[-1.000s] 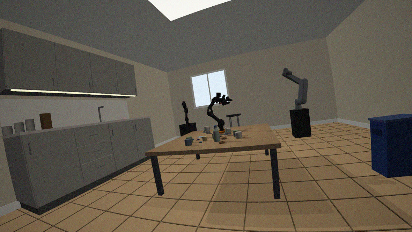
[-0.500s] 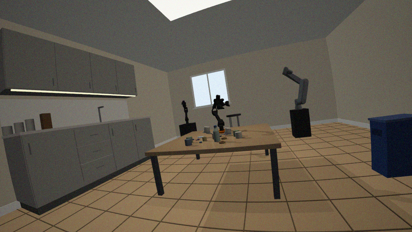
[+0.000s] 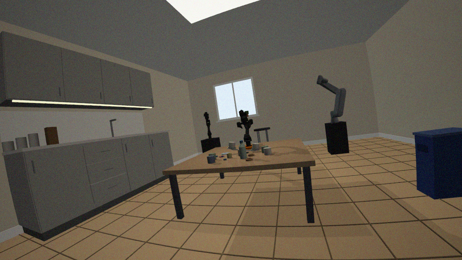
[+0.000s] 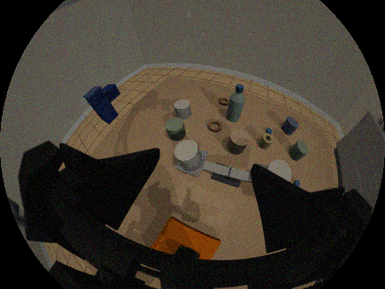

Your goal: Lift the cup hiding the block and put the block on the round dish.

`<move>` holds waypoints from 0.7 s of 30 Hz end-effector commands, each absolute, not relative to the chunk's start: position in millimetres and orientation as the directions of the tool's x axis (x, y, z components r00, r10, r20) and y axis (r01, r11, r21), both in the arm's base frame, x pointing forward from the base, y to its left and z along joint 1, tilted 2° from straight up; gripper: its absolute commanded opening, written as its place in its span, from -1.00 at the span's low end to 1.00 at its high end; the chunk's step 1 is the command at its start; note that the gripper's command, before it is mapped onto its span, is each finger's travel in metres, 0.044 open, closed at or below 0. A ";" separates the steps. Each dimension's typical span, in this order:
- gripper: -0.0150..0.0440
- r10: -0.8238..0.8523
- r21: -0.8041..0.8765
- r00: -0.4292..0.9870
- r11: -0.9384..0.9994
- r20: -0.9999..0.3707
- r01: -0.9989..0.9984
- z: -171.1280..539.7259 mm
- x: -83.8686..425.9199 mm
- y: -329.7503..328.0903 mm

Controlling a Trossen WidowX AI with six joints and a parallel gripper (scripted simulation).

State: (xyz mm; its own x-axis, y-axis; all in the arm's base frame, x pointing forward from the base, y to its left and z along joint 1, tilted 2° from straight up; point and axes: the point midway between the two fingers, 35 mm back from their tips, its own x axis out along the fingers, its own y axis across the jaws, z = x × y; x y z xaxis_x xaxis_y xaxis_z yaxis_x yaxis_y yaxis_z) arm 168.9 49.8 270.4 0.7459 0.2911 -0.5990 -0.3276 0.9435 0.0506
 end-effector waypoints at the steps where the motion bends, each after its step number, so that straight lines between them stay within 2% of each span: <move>1: 1.00 0.188 0.013 0.751 0.972 -0.633 -0.233 256.4 169.4 28.2; 6: 1.00 0.063 -0.027 0.734 0.993 -0.676 -0.111 239.7 167.3 1.8; 11: 1.00 0.061 -0.020 0.730 0.995 -0.681 -0.102 239.0 168.0 1.2; 21: 1.00 0.107 0.179 0.640 0.983 -0.761 0.049 235.4 189.8 12.9</move>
State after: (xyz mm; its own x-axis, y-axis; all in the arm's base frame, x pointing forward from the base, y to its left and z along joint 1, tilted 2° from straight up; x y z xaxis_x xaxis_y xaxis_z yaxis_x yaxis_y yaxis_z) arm 183.0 9.5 236.1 0.6686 0.0976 -0.7372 -0.0001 0.9914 0.1311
